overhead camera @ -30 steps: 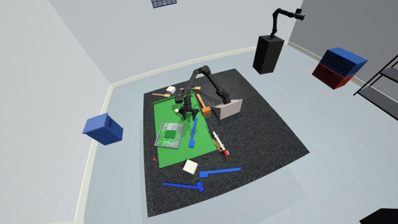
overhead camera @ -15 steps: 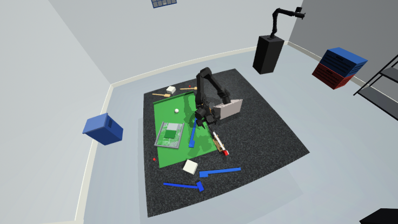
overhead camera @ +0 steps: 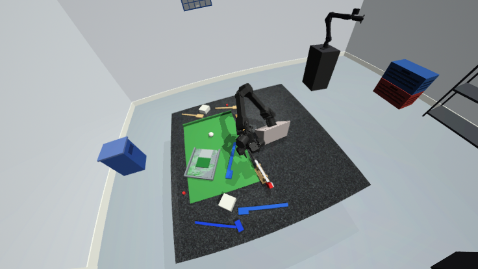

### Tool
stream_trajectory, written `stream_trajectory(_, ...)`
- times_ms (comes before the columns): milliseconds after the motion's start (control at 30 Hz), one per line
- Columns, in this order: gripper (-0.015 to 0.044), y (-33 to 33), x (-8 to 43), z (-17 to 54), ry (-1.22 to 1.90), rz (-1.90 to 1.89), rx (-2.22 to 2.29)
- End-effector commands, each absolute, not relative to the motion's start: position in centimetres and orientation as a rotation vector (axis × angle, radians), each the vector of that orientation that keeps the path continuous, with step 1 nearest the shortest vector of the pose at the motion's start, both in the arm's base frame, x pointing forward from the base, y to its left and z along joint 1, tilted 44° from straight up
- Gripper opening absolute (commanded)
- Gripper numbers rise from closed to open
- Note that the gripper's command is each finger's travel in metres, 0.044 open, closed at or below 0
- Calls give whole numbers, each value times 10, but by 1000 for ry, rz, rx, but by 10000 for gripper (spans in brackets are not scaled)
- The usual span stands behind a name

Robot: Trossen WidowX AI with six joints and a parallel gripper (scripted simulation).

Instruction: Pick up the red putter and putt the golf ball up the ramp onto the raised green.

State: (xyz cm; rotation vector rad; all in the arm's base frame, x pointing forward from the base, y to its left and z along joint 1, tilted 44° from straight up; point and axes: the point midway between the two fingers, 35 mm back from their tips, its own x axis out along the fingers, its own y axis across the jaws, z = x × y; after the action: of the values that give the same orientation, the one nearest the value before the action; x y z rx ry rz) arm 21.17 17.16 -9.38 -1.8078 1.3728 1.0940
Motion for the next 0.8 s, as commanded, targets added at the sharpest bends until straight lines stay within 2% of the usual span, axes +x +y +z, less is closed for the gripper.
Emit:
stream_trajectory(0, 440, 164, 213, -101, 1374, 1094, -1814)
stream_trajectory(767, 440, 139, 220, -128, 1375, 1093, -1816)
